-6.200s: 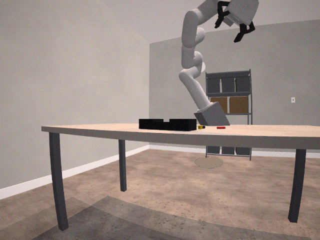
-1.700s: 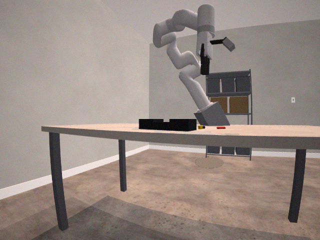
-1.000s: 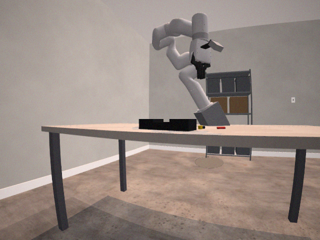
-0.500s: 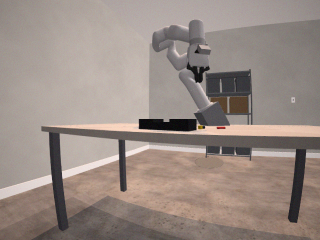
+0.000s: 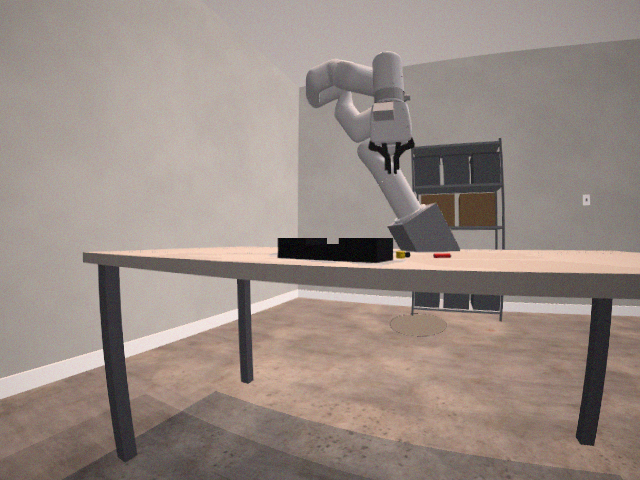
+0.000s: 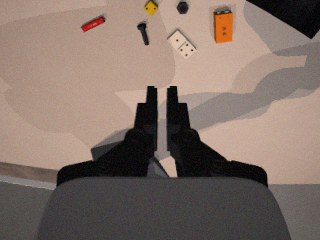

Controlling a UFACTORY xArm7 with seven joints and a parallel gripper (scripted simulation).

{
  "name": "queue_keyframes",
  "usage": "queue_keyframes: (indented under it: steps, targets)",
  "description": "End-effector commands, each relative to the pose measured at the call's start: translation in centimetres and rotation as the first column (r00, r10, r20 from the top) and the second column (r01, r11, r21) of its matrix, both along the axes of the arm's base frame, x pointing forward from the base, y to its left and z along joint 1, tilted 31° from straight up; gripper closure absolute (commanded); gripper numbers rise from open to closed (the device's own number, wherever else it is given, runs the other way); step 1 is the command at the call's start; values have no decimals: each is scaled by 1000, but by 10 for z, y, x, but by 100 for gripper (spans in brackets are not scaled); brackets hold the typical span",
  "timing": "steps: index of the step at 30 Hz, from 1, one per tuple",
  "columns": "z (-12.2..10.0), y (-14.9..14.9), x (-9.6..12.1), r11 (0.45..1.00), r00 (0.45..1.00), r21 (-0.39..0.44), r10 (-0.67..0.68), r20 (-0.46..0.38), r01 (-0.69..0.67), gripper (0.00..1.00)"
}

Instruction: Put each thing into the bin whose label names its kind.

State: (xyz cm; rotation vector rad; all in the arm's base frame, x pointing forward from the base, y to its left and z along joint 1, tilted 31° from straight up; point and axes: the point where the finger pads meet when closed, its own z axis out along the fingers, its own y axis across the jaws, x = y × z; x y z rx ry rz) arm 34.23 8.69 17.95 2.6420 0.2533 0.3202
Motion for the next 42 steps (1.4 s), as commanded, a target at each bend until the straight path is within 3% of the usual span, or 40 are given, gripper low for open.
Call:
queue_keyframes:
  steps: [1, 11, 16, 18, 33, 35, 42]
  targets:
    - [-1, -4, -3, 996, 995, 29, -82, 61, 80, 93]
    - [-1, -4, -3, 993, 990, 42, -113, 80, 110, 93]
    - [-1, -42, 15, 958, 948, 111, -281, 149, 266, 93]
    - [-1, -42, 15, 958, 948, 111, -281, 149, 266, 93]
    - [-1, -154, 71, 958, 948, 111, -280, 149, 266, 93]
    - [-1, -154, 71, 958, 948, 111, -280, 149, 266, 93]
    - [-1, -206, 98, 958, 948, 110, -280, 149, 266, 93]
